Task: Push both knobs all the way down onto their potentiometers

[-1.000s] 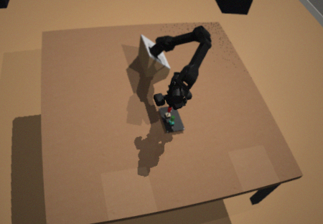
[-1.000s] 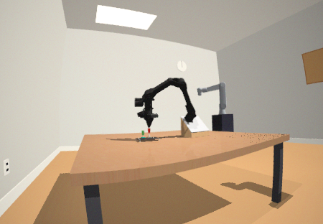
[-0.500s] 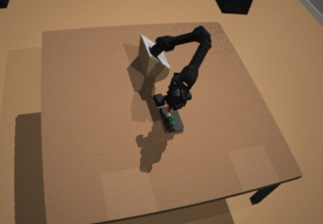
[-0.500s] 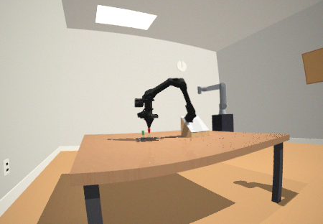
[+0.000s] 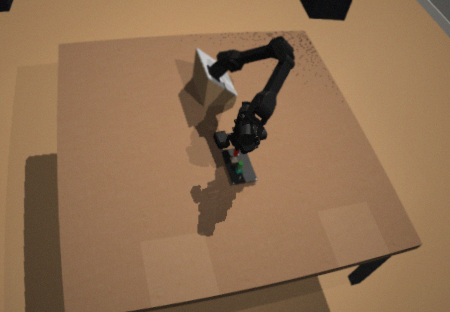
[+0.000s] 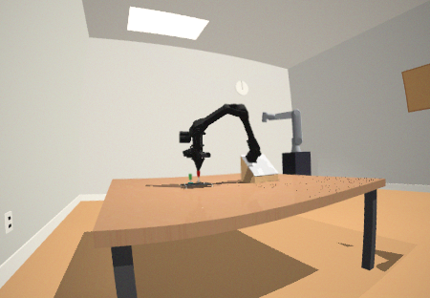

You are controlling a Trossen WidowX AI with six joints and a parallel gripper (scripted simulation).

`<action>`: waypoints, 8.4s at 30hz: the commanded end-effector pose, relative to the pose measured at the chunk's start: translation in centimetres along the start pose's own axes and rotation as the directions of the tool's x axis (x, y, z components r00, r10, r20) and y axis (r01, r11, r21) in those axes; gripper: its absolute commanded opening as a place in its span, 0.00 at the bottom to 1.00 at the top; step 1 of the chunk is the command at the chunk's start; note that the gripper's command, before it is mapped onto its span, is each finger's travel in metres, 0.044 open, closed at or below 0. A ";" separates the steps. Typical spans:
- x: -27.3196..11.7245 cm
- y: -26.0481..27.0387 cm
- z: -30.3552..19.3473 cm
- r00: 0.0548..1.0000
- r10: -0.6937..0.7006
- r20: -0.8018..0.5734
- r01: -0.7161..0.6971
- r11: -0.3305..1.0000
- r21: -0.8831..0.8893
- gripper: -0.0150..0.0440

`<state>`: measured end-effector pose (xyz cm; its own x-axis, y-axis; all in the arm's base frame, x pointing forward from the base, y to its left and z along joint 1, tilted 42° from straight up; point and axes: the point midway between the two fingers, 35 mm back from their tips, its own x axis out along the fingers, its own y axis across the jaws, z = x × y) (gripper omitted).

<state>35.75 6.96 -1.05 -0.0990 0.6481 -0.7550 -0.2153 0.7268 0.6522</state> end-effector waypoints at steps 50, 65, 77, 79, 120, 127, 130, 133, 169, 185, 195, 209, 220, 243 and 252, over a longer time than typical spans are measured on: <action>1.9 0.1 0.0 1.000 0.004 0.001 -0.004 1.000 0.003 0.25; 2.6 0.1 0.0 1.000 0.005 0.001 -0.005 1.000 0.003 0.25; 3.1 0.1 0.0 1.000 0.005 0.001 -0.005 1.000 0.003 0.25; 3.1 0.1 0.0 1.000 0.005 0.001 -0.005 1.000 0.003 0.25; 3.5 0.1 0.0 1.000 0.005 0.001 -0.005 1.000 0.003 0.25; 3.5 0.1 0.0 1.000 0.005 0.001 -0.005 1.000 0.003 0.25; 3.6 0.1 0.0 1.000 0.005 0.001 -0.005 1.000 0.003 0.25; 3.6 0.1 0.0 1.000 0.005 0.001 -0.005 1.000 0.003 0.25; 3.7 0.1 0.0 1.000 0.005 0.001 -0.005 1.000 0.003 0.25; 3.8 0.1 0.0 1.000 0.005 0.001 -0.005 1.000 0.003 0.25; 3.6 0.1 0.0 1.000 0.005 0.001 -0.005 1.000 0.003 0.25; 1.5 0.1 0.0 1.000 0.004 0.001 -0.004 1.000 0.003 0.25; 1.1 0.1 -0.1 1.000 0.008 -0.002 -0.008 1.000 0.008 0.48; -1.4 -0.9 1.4 0.997 -0.048 0.055 0.020 0.909 0.417 0.25; -1.6 -0.8 1.9 0.998 -0.042 0.049 -0.002 0.738 0.675 0.25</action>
<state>37.70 5.77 -0.34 -0.0409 0.6262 -0.7786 0.4218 0.7172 0.5546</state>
